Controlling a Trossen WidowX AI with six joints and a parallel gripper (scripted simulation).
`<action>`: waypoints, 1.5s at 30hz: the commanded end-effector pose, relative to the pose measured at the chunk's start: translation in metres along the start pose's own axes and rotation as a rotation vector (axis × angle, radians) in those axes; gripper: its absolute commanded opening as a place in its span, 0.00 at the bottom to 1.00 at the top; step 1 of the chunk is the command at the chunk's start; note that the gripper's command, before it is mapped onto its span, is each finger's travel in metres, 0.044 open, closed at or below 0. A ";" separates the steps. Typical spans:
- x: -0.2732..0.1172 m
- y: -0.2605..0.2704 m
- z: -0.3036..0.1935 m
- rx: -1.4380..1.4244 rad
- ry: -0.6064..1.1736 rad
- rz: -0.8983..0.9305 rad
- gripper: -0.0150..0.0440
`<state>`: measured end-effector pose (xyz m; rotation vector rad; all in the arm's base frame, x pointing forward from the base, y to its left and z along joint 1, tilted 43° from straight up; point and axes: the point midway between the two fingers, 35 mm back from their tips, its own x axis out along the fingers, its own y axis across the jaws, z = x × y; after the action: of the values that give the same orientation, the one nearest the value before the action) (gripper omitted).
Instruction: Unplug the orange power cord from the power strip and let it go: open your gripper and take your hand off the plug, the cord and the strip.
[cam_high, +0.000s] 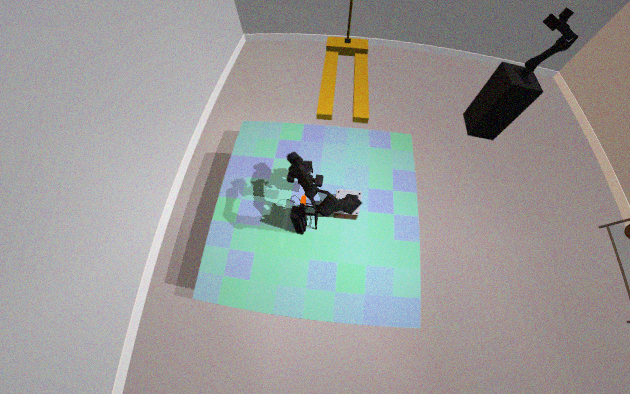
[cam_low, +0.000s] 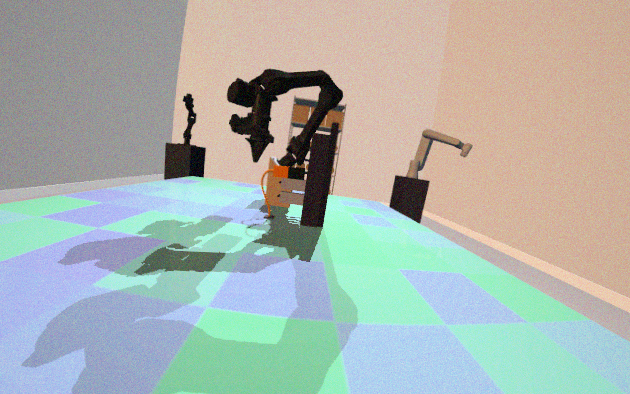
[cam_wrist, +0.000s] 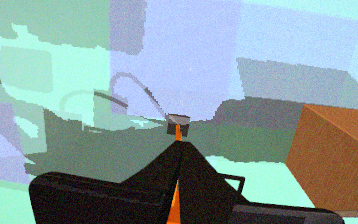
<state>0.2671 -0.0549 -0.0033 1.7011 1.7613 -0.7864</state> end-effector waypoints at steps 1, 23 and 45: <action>0.000 -0.001 0.001 -0.003 -0.003 -0.004 0.25; 0.000 -0.001 0.001 -0.003 -0.003 -0.004 0.25; 0.000 0.000 0.000 0.000 0.000 0.000 0.53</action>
<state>0.2671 -0.0550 -0.0033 1.7012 1.7610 -0.7865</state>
